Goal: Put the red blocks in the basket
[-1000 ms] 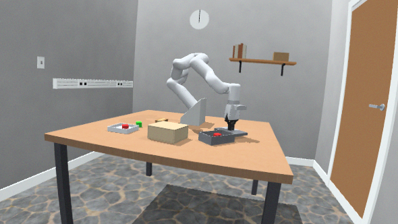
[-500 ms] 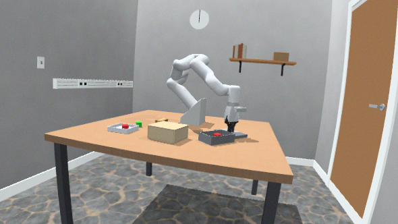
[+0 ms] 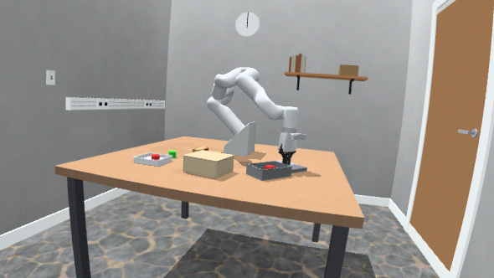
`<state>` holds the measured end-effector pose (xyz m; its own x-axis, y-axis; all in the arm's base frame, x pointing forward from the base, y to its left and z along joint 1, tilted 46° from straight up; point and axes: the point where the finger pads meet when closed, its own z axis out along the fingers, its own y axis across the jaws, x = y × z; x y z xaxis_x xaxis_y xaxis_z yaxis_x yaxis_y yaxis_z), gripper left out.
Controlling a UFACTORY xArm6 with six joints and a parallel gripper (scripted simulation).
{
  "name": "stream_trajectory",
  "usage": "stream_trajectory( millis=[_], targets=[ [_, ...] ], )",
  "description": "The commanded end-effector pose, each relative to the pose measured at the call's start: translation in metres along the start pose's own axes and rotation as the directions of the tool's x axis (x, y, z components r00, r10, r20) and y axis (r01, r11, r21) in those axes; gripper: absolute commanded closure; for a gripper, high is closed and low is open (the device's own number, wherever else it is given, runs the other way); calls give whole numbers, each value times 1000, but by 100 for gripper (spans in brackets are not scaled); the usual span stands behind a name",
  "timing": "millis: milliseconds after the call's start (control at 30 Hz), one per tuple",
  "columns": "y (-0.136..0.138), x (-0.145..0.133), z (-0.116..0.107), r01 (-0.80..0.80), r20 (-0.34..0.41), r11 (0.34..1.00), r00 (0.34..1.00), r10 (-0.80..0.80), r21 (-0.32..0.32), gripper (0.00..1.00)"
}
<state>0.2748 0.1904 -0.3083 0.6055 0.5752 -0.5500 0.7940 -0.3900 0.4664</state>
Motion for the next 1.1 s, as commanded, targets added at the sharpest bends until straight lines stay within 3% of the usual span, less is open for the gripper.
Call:
stream_trajectory(
  millis=[0,367,400,1067],
  targets=[
    [0,2,-2,-1,-5,1000,1000,1,0,100],
    [0,2,-2,-1,-5,1000,1000,1,0,100],
    [0,2,-2,-1,-5,1000,1000,1,0,72],
    [0,2,-2,-1,-5,1000,1000,1,0,72]
  ],
)
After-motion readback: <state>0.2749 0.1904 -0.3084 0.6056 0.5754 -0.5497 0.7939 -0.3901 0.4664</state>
